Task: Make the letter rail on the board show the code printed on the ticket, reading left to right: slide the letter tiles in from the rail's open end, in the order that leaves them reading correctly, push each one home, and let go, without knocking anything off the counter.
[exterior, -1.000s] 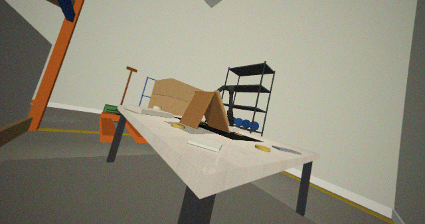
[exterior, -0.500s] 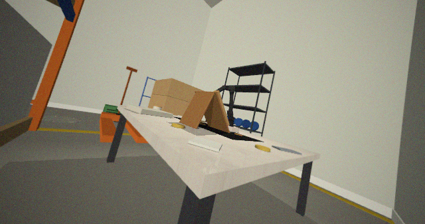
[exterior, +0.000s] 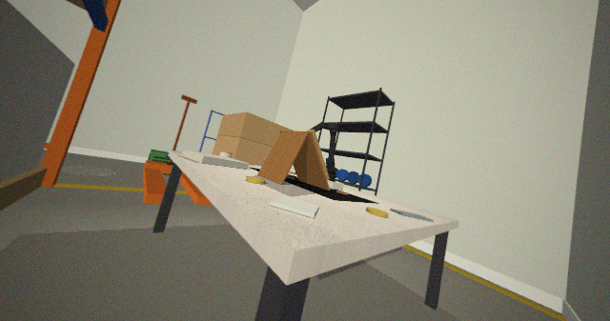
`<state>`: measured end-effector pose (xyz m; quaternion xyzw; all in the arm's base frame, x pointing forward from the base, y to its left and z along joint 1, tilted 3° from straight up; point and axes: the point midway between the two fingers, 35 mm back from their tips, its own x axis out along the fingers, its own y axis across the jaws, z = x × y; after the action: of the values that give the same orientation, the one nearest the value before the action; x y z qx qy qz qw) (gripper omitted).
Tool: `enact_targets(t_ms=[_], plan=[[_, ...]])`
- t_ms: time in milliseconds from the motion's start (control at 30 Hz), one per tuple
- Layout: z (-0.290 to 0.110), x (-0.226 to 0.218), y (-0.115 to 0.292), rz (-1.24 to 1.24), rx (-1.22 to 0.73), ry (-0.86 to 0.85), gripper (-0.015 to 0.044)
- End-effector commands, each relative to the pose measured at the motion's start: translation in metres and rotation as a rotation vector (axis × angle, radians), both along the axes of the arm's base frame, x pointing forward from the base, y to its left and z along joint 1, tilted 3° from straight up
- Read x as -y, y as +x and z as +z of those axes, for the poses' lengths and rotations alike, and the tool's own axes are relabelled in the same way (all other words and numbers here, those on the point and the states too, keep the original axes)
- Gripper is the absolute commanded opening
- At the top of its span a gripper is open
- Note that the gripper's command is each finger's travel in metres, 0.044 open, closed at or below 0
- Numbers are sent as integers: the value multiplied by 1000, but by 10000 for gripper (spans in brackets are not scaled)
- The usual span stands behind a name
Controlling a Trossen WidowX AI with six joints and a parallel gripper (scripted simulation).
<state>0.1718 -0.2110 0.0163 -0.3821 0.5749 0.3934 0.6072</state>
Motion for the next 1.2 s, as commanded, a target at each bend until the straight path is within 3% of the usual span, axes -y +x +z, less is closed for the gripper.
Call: enact_targets(t_ms=[0, 600, 1167], plan=[[3, 1, 0, -4, 1, -4, 0], [32, 0, 60, -473, 282, 1, 0], [80, -13, 115, -890, 556, 203, 0]])
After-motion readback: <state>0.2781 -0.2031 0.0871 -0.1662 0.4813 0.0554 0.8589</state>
